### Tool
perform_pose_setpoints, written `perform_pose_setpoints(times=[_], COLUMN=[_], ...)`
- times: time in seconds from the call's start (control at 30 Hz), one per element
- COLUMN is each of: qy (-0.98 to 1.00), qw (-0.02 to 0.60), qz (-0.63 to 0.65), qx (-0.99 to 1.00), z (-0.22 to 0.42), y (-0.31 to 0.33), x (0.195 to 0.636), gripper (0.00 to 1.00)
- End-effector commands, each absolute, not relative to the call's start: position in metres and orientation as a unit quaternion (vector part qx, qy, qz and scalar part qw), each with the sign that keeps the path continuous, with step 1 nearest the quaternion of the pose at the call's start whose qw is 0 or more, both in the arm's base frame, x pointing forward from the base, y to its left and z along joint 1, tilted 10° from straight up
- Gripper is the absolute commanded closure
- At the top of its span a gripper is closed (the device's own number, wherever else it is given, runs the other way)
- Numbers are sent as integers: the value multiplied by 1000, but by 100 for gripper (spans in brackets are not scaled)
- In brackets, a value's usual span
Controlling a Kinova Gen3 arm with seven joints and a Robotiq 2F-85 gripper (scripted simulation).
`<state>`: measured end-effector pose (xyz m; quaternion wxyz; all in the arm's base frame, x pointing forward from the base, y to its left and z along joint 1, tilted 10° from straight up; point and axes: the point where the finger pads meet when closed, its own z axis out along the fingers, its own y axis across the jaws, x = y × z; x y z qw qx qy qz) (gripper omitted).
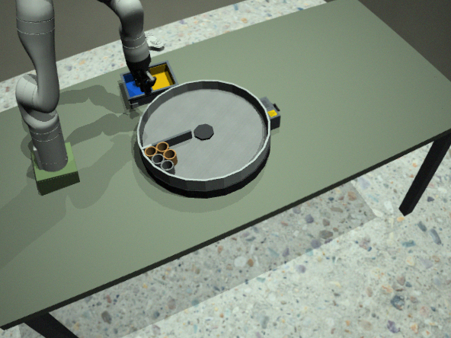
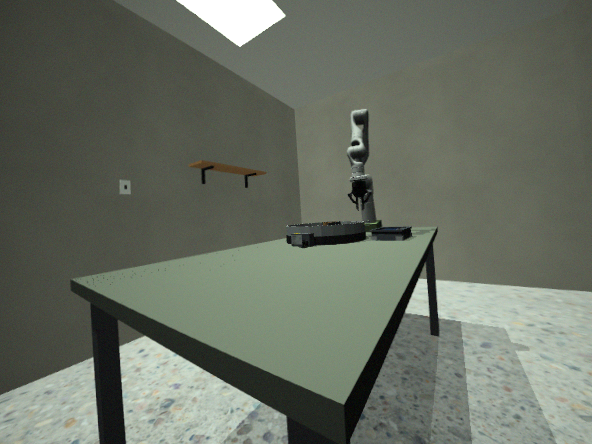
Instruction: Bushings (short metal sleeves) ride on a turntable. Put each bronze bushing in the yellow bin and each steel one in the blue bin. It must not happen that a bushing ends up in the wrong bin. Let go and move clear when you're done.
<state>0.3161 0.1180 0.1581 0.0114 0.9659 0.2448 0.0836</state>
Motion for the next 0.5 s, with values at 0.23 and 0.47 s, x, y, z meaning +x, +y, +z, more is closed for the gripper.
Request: perform_pose_setpoints(times=[0.23, 0.47], qy=[249, 270], qw=[9, 10], qz=[83, 83], qx=[965, 959], z=[158, 155], y=[55, 9], x=[322, 326], gripper=[82, 82])
